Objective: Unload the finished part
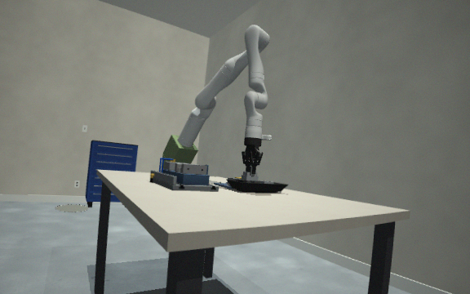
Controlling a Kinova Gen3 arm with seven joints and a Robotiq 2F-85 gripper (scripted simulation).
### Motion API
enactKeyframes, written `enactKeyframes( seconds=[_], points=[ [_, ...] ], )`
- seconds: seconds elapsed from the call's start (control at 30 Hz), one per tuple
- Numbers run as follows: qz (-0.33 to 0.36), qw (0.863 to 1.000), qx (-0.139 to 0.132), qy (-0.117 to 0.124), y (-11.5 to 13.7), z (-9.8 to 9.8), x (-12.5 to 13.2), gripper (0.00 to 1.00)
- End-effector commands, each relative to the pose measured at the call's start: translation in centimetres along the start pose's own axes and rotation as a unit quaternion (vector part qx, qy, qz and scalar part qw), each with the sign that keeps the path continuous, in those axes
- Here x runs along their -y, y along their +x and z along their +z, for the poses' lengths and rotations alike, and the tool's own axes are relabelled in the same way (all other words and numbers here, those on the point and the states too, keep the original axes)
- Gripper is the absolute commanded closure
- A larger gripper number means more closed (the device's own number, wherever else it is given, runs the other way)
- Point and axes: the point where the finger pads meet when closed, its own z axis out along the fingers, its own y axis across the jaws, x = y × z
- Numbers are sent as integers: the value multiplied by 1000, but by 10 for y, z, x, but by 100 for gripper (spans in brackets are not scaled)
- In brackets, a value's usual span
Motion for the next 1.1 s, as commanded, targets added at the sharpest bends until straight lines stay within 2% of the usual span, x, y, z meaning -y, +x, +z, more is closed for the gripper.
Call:
enactKeyframes(
  seconds=[0.0, 0.53, 1.07],
  points=[
    [4, 1000, 4, -4, -9, 7, -6, 100],
    [4, 1000, 4, -2, -8, 18, -4, 100],
    [5, 1000, 3, 0, -8, 21, -3, 100]
  ],
)
